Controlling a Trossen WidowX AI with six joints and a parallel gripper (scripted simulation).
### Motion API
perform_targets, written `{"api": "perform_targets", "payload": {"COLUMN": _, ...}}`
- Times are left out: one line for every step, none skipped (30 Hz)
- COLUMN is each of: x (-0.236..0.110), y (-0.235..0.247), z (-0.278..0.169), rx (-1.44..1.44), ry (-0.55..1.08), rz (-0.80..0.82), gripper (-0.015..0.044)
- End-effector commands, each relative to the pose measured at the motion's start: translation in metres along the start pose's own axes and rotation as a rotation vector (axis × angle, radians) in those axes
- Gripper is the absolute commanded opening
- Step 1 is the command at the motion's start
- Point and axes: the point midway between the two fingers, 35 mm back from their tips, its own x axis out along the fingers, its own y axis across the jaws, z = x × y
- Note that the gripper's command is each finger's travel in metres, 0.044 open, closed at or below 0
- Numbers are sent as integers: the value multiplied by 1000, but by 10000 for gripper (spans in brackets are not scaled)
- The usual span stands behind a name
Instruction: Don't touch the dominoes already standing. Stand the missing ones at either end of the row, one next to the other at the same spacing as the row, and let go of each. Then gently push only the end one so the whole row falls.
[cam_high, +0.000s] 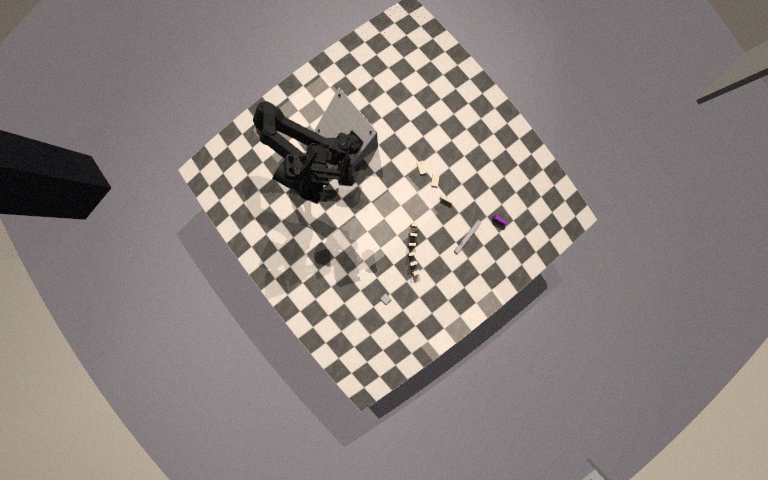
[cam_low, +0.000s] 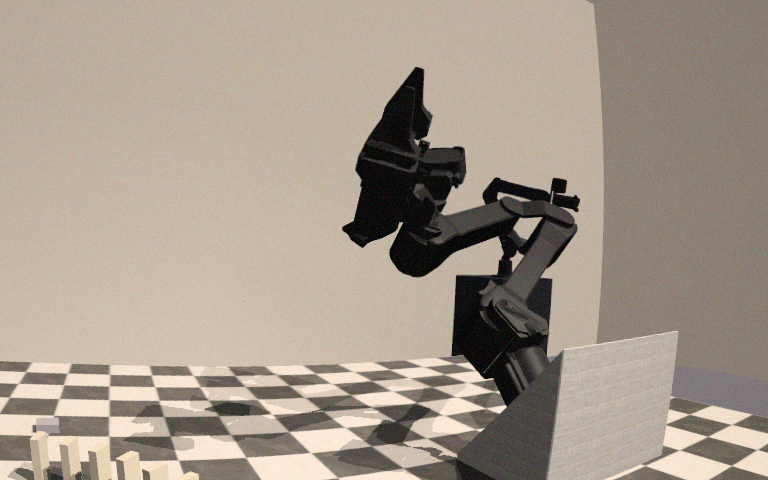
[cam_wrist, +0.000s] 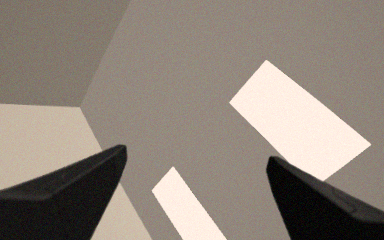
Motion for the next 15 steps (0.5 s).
{"api": "perform_targets", "payload": {"x": 0, "y": 0, "z": -2, "rx": 22, "ry": 5, "rz": -3, "gripper": 426}}
{"api": "perform_targets", "payload": {"x": 2, "y": 1, "z": -10, "rx": 88, "ry": 21, "rz": -13, "gripper": 440}}
{"api": "perform_targets", "payload": {"x": 4, "y": 3, "z": -22, "rx": 197, "ry": 47, "rz": -27, "gripper": 440}}
{"api": "perform_targets", "payload": {"x": 7, "y": 6, "z": -36, "rx": 329, "ry": 79, "rz": -43, "gripper": 440}}
{"api": "perform_targets", "payload": {"x": 9, "y": 11, "z": -50, "rx": 460, "ry": 112, "rz": -57, "gripper": 440}}
{"api": "perform_targets", "payload": {"x": 12, "y": 17, "z": -64, "rx": 590, "ry": 145, "rz": -70, "gripper": 440}}
{"api": "perform_targets", "payload": {"x": 15, "y": 25, "z": -78, "rx": 720, "ry": 179, "rz": -81, "gripper": 440}}
{"api": "perform_targets", "payload": {"x": 18, "y": 34, "z": -90, "rx": 848, "ry": 215, "rz": -91, "gripper": 440}}
{"api": "perform_targets", "payload": {"x": 21, "y": 45, "z": -102, "rx": 976, "ry": 253, "rz": -99, "gripper": 440}}
{"api": "perform_targets", "payload": {"x": 24, "y": 56, "z": -114, "rx": 1102, "ry": 292, "rz": -105, "gripper": 440}}
{"api": "perform_targets", "payload": {"x": 27, "y": 69, "z": -124, "rx": 1223, "ry": 332, "rz": -110, "gripper": 440}}
{"api": "perform_targets", "payload": {"x": 30, "y": 82, "z": -133, "rx": 1342, "ry": 375, "rz": -114, "gripper": 440}}
{"api": "perform_targets", "payload": {"x": 33, "y": 97, "z": -141, "rx": 1460, "ry": 420, "rz": -116, "gripper": 440}}
{"api": "perform_targets", "payload": {"x": 35, "y": 112, "z": -147, "rx": 1575, "ry": 469, "rz": -117, "gripper": 440}}
{"api": "perform_targets", "payload": {"x": 38, "y": 127, "z": -153, "rx": 1687, "ry": 522, "rz": -117, "gripper": 440}}
